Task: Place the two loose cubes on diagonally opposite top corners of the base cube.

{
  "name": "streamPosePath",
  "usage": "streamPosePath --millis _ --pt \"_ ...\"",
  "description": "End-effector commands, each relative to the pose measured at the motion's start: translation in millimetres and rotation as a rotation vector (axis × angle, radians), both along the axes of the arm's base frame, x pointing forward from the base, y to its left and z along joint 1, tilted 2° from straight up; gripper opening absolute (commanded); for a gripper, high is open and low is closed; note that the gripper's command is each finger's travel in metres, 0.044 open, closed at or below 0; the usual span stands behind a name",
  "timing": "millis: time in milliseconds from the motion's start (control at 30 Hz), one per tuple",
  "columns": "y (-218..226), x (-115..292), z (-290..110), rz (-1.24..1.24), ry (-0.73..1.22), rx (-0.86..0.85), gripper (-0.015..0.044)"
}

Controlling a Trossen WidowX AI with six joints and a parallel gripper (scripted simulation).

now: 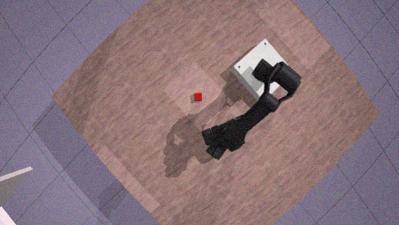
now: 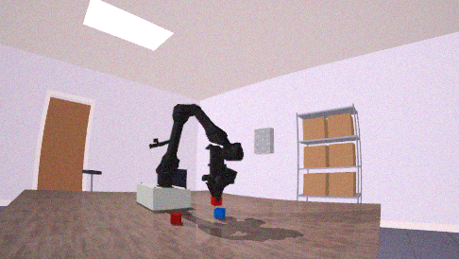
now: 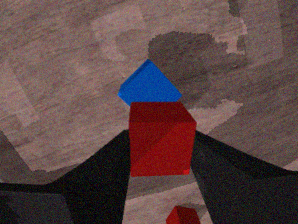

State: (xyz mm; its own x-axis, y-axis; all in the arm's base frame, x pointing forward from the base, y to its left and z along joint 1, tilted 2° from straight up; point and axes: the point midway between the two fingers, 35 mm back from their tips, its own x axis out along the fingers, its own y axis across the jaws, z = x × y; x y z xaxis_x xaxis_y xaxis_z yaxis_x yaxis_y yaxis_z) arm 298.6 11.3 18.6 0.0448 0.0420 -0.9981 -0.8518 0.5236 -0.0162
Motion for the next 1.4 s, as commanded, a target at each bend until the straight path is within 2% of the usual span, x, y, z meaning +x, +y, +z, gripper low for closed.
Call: streamPosePath --millis 0,867,1000,1367 --pt "-0.1 -2.1 -12.4 -0.007 0.012 -0.003 0.0105" --pt "-0.2 -2.1 -15.6 -0.006 0.013 0.002 0.0105" --pt "-0.2 -2.1 -15.6 -0.006 0.013 0.002 0.0205" --pt "-0.9 -2.3 -2.2 -0.004 0.012 0.0 0.0205"
